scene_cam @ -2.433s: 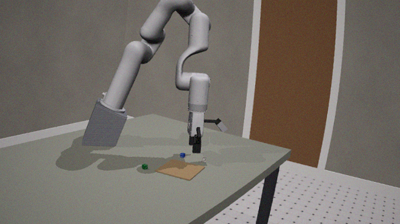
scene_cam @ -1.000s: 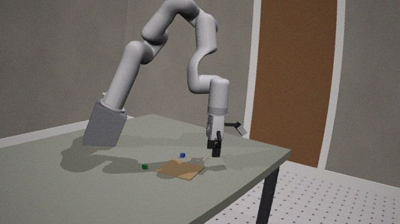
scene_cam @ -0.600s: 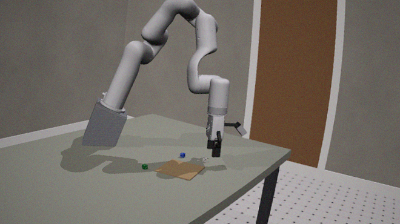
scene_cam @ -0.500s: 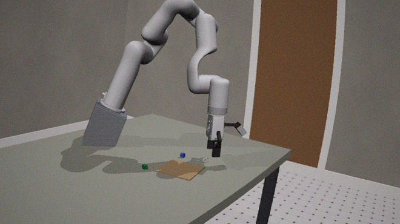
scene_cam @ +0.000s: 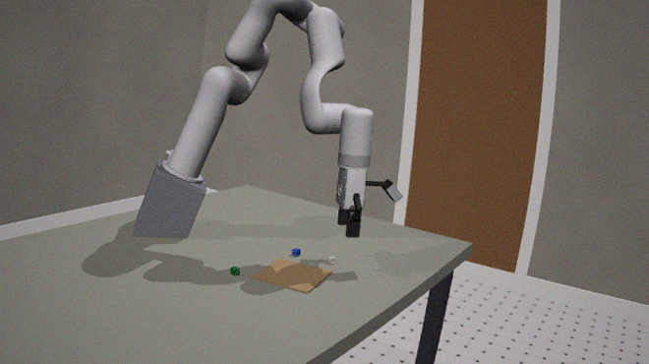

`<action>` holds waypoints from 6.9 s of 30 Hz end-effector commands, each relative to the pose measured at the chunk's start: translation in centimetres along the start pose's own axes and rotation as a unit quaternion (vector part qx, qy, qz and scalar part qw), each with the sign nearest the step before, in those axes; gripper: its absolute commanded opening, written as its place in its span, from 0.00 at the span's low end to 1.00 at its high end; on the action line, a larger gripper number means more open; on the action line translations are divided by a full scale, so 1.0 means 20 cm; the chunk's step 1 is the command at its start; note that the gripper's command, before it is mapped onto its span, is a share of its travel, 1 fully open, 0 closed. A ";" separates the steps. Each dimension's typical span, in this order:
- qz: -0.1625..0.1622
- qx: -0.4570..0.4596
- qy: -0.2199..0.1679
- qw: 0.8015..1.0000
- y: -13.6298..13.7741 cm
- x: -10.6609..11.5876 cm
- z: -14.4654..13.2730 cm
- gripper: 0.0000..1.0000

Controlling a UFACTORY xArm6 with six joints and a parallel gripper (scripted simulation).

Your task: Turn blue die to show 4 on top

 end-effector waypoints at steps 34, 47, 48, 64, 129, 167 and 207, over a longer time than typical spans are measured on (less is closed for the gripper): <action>0.000 -0.282 -0.002 0.959 -0.20 0.29 -0.53 1.00; -0.001 -0.305 -0.002 0.953 -0.22 0.28 -0.57 1.00; -0.001 -0.305 -0.002 0.953 -0.22 0.28 -0.57 1.00; -0.001 -0.305 -0.003 0.952 -0.21 0.03 -0.54 1.00; -0.001 -0.305 -0.002 0.952 -0.21 -0.07 -0.54 0.31; -0.001 -0.305 -0.002 0.952 -0.20 -0.24 -0.55 0.31; -0.001 -0.305 -0.002 0.952 -0.20 -0.24 -0.54 0.31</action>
Point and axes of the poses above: the point where the finger pads meet when closed, its own x axis back along the fingers, its own y axis across the jaws, z = x × y, the point moved 10 cm from there along x, back along the fingers, and after that the axes turned 1 degree about x, right-handed, at the moved point
